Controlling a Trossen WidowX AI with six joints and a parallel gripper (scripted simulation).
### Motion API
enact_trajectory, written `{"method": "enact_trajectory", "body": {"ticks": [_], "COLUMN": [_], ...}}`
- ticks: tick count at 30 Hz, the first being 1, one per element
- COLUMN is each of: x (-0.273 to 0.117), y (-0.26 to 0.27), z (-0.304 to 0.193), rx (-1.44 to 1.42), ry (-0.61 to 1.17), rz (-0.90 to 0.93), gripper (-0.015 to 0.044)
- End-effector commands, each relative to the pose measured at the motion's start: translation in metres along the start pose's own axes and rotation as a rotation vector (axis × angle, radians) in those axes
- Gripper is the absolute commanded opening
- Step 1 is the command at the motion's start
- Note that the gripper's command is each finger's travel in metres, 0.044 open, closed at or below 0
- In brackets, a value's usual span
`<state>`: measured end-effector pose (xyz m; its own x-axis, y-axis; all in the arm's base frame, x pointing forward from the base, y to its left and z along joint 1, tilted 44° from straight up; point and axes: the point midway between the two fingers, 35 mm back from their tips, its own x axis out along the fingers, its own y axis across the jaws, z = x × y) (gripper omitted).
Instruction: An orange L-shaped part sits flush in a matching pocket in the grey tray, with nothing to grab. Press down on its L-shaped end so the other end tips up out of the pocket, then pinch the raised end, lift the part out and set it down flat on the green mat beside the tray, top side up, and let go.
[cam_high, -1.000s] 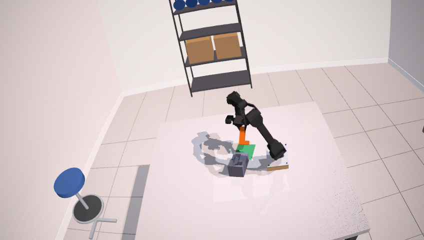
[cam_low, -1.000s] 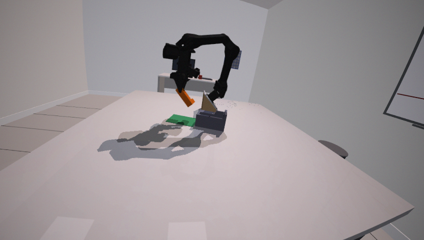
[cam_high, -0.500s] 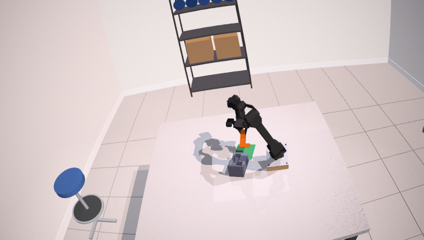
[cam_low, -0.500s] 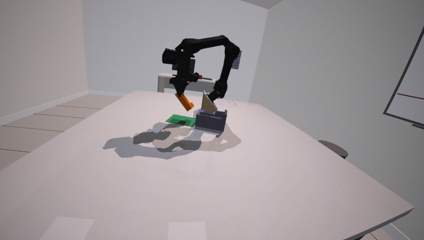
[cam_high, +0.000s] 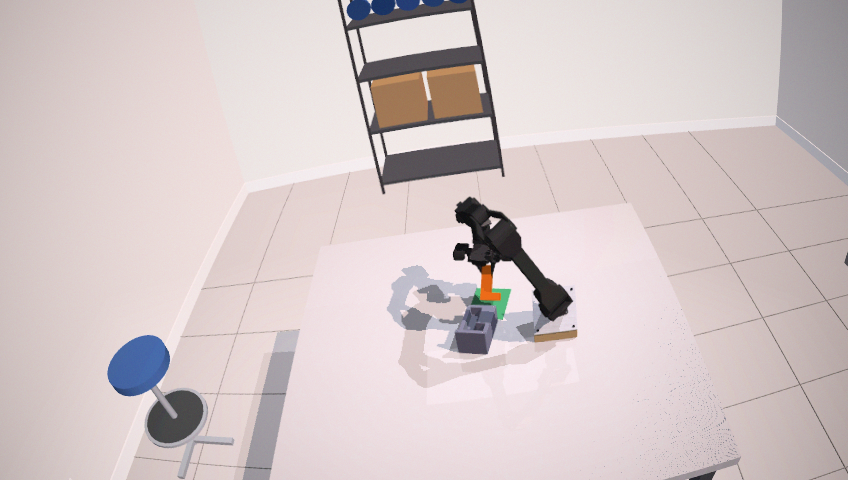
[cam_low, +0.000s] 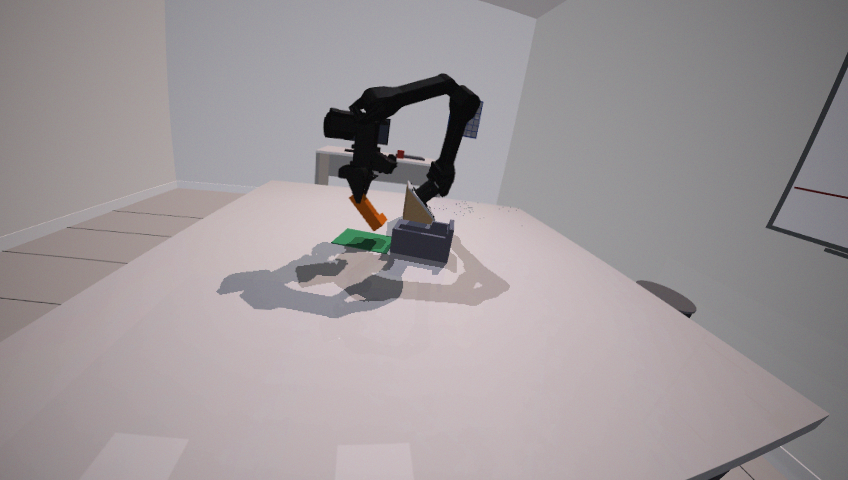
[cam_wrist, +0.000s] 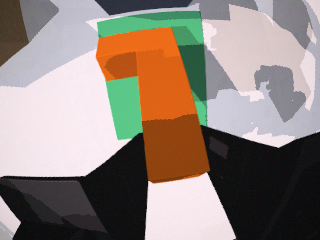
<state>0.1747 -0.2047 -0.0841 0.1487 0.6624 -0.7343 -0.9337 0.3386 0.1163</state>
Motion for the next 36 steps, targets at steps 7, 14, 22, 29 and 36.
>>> {"method": "enact_trajectory", "body": {"ticks": [7,14,22,29,36], "x": [0.016,0.027,0.033,0.033,0.032], "y": [0.000,0.000,0.000,0.000,0.001], "z": [0.001,0.001,0.001,0.001,0.001], "rx": [0.006,0.006,0.006,0.006,0.001], "ry": [-0.006,-0.006,-0.007,-0.007,-0.003], "rz": [-0.001,-0.001,-0.002,-0.002,0.002], "gripper": [0.0000,0.0000,0.0000,0.0000,0.0131]}}
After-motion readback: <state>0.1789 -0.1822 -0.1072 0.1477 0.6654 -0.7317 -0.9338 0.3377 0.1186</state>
